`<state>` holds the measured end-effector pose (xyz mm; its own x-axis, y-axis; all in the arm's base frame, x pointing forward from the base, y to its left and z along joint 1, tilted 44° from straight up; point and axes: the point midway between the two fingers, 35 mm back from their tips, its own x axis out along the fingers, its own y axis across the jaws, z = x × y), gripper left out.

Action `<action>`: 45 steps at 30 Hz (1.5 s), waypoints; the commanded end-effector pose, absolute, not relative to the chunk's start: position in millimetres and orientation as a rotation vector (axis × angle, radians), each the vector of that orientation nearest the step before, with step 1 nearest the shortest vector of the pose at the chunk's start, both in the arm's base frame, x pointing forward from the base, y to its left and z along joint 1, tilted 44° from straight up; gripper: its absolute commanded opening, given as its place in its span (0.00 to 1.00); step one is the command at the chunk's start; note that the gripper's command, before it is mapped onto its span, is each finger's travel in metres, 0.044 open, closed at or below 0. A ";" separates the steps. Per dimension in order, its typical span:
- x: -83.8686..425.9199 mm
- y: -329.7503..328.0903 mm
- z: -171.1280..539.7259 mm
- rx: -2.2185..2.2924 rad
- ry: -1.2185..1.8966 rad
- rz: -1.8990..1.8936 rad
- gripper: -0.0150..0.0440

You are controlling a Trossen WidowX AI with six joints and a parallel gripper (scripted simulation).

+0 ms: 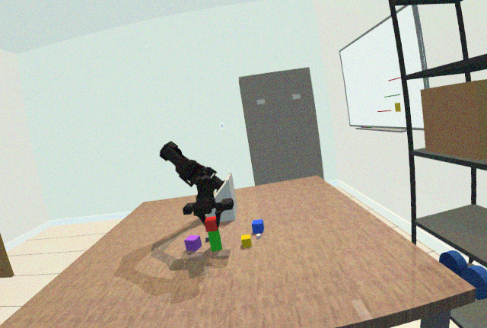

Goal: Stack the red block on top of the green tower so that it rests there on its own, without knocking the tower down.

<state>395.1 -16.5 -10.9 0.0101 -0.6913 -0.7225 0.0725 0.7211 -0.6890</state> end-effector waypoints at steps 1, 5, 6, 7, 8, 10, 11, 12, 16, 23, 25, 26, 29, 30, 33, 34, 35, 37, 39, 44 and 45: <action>395.2 -17.2 -11.1 -0.551 1.449 -0.644 0.25; 395.2 -17.2 -11.1 -0.551 1.449 -0.644 0.25; 395.2 -17.2 -11.1 -0.551 1.449 -0.644 0.25; 395.2 -16.5 -10.4 -0.551 1.449 -0.644 0.25; 395.2 -15.1 -9.0 -0.551 1.449 -0.644 0.25; 394.6 -16.2 -10.8 -0.546 1.453 -0.643 0.30; 394.6 -16.2 -10.8 -0.546 1.453 -0.643 0.34; 394.6 -16.2 -10.8 -0.546 1.453 -0.643 0.39; 394.6 -16.2 -10.8 -0.546 1.453 -0.643 0.57; 394.6 -16.2 -10.8 -0.546 1.453 -0.643 0.88; 394.6 -16.2 -10.8 -0.546 1.453 -0.643 0.97; 394.6 -16.2 -10.8 -0.546 1.453 -0.643 1.00; 394.6 -16.2 -10.8 -0.546 1.453 -0.643 1.00; 394.6 -16.2 -10.8 -0.546 1.453 -0.643 1.00; 394.6 -16.2 -10.8 -0.546 1.453 -0.643 1.00; 394.6 -16.2 -10.8 -0.546 1.453 -0.643 1.00; 394.6 -16.2 -10.8 -0.546 1.453 -0.643 1.00; 394.6 -16.2 -10.8 -0.546 1.453 -0.643 1.00; 394.6 -16.2 -10.8 -0.546 1.453 -0.643 1.00; 394.6 -16.2 -10.8 -0.546 1.453 -0.643 1.00; 394.6 -16.2 -10.8 -0.546 1.453 -0.643 1.00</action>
<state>394.6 -16.3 -10.5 0.0076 -0.6922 -0.7217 0.0683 0.7204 -0.6902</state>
